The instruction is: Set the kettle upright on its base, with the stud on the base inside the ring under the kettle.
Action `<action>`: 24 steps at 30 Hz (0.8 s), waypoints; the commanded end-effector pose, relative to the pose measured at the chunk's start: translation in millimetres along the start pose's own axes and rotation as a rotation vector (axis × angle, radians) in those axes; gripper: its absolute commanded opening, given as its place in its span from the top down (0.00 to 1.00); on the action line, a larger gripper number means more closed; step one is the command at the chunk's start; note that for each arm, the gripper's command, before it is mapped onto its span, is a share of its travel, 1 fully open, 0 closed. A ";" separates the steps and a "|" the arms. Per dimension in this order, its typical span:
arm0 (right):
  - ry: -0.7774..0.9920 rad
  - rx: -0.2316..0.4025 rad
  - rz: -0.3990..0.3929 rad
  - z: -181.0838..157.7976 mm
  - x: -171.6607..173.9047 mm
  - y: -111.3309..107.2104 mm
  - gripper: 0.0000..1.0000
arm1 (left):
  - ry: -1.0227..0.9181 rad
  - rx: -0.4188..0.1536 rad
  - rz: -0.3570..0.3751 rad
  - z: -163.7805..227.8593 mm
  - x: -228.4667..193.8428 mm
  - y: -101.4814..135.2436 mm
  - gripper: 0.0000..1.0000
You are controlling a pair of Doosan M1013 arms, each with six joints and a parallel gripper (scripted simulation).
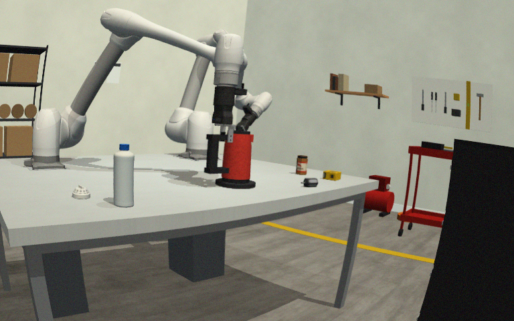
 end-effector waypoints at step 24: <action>0.000 0.001 0.002 0.1 -0.2 -0.2 0.00 | 0.000 0.000 -0.001 0.1 -0.1 -0.4 0.00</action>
Point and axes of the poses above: on each arm, the point where the finger pads meet when closed, its own y axis out along the fingers, its own z axis across the jaws, x = y × z, the point moved 8 cm from there along -y, back along the fingers, and after that the axes turned 5 degrees about -y, right-handed, at the moved point
